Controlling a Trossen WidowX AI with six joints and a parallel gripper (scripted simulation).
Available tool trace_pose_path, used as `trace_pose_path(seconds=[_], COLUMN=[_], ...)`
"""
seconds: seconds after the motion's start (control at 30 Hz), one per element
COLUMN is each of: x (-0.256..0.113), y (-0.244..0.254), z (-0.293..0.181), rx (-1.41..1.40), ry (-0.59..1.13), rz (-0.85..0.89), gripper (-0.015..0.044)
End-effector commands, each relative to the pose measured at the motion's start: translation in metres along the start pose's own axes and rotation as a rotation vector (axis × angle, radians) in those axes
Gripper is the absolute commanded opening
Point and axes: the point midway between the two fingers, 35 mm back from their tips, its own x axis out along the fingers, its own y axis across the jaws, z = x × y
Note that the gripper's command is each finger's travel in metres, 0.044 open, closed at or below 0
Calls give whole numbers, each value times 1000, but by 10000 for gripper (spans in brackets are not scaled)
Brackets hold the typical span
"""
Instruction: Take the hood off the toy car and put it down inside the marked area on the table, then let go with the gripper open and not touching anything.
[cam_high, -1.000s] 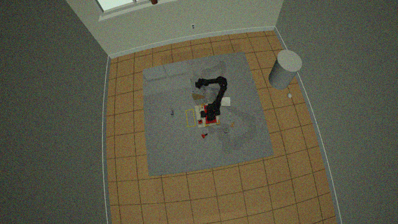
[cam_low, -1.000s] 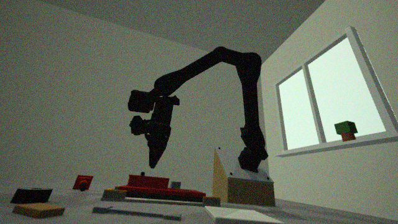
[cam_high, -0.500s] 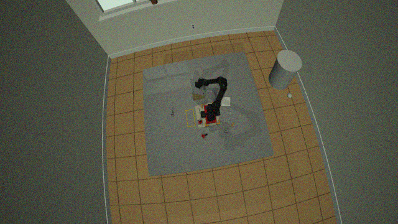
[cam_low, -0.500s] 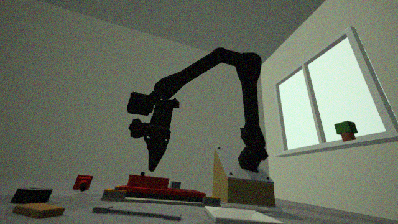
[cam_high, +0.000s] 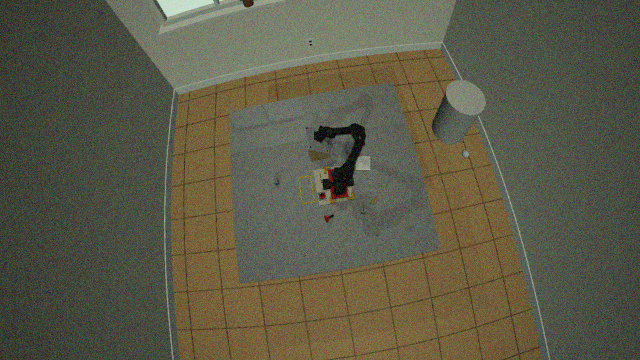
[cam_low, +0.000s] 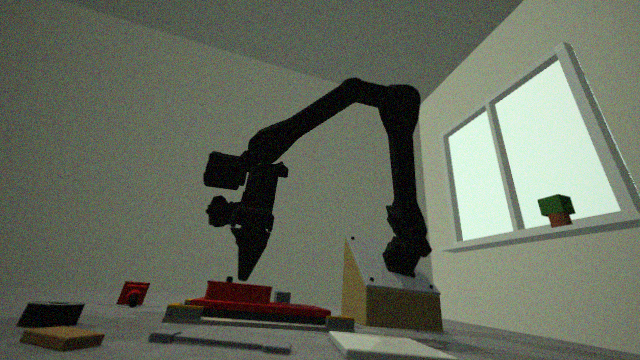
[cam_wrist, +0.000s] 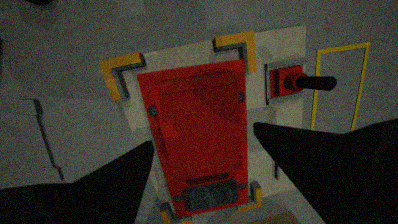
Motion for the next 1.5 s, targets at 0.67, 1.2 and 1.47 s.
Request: trace_pose_path(seconds=[0.67, 1.2, 1.47], x=[11, 19, 19], y=[0, 1, 0], z=[0, 0, 0], rx=[3, 3, 0], ry=[-2, -2, 0], rz=[6, 6, 1], gripper=[440, 440, 335])
